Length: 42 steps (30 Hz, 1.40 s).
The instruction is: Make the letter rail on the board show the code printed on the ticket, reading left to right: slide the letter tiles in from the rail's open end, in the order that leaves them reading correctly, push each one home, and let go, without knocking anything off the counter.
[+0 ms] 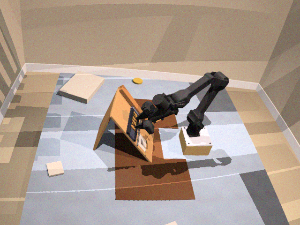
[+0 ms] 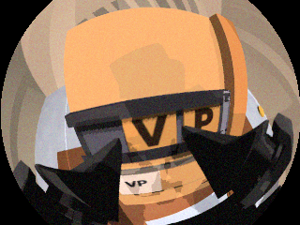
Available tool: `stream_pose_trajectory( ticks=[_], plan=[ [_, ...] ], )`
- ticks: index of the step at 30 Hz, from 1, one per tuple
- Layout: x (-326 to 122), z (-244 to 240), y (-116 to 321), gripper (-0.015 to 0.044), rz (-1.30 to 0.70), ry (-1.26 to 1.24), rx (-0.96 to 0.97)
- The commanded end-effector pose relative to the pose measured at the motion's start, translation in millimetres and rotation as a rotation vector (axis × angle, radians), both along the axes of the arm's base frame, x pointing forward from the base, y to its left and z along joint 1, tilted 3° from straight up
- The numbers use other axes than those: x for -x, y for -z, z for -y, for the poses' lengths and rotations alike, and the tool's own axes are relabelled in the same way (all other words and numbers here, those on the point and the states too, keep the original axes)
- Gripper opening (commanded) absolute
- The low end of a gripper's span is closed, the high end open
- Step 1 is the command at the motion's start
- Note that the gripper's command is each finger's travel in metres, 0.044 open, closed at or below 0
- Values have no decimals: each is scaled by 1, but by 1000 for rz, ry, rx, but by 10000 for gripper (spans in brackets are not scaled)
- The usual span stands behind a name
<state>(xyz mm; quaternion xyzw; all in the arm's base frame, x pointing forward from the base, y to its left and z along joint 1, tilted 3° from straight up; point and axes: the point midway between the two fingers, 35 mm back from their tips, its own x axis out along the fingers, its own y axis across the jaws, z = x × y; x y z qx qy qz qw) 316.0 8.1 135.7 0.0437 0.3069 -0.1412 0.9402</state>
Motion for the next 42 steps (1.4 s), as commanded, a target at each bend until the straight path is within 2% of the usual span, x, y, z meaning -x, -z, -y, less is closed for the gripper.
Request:
stream_pose_trajectory(
  ticks=[1,42],
  plan=[
    [2,-1,-3,295,4,5,-2],
    [21,-7,-14,295,3,5,-3]
  ],
)
